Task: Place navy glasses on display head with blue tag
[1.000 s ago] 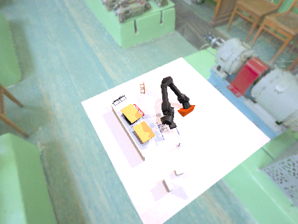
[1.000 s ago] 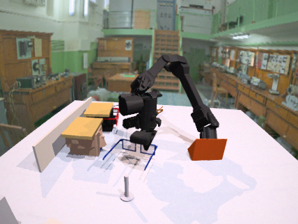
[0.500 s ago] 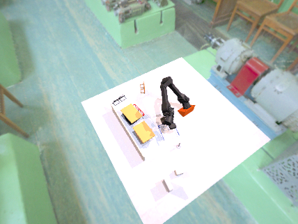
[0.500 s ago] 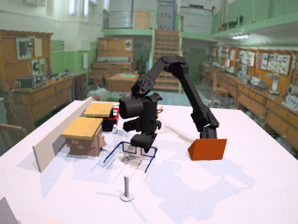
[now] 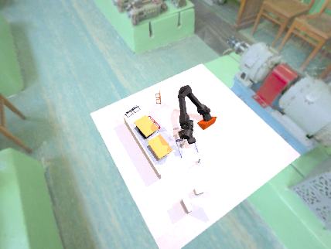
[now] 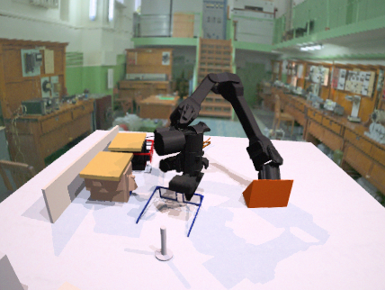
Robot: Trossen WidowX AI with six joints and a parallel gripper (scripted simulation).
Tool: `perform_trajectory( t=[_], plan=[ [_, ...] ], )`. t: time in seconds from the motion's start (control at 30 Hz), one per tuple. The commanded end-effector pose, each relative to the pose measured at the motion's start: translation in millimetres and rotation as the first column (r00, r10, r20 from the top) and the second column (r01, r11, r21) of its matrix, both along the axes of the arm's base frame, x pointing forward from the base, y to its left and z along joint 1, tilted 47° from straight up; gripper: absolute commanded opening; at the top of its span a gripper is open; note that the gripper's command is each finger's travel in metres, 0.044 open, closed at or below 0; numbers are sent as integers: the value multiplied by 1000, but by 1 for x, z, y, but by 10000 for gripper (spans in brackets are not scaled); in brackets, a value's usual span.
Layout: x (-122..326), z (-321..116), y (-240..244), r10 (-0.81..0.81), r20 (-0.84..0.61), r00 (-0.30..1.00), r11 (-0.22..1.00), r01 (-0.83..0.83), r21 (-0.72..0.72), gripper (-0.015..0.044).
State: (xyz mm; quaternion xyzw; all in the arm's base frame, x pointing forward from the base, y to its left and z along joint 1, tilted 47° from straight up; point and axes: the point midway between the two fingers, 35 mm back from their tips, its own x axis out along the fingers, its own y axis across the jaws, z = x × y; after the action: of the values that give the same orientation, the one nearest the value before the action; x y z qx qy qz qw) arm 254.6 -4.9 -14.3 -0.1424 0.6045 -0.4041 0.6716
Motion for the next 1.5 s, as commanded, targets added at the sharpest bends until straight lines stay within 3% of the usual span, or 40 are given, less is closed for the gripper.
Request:
perform_trajectory(
  t=[0.0, 0.77, 0.97, 1.1, 1.23, 1.47],
  plan=[
    [0, 0, 0, 0, 1, 1000, 1000, 0, 0, 108],
    [3, -1, 13, 3, -6, 1000, 1000, -4, -6, 108],
    [2, 38, 39, 4, -7, 1000, 1000, -4, -5, 108],
    [2, 40, 41, 4, -7, 1000, 1000, -4, -5, 108],
    [3, 35, 37, 14, -3, 1000, 1000, -14, -8, 200],
    [4, 35, 38, 11, -2, 1000, 1000, -11, -8, 200]
  ],
)
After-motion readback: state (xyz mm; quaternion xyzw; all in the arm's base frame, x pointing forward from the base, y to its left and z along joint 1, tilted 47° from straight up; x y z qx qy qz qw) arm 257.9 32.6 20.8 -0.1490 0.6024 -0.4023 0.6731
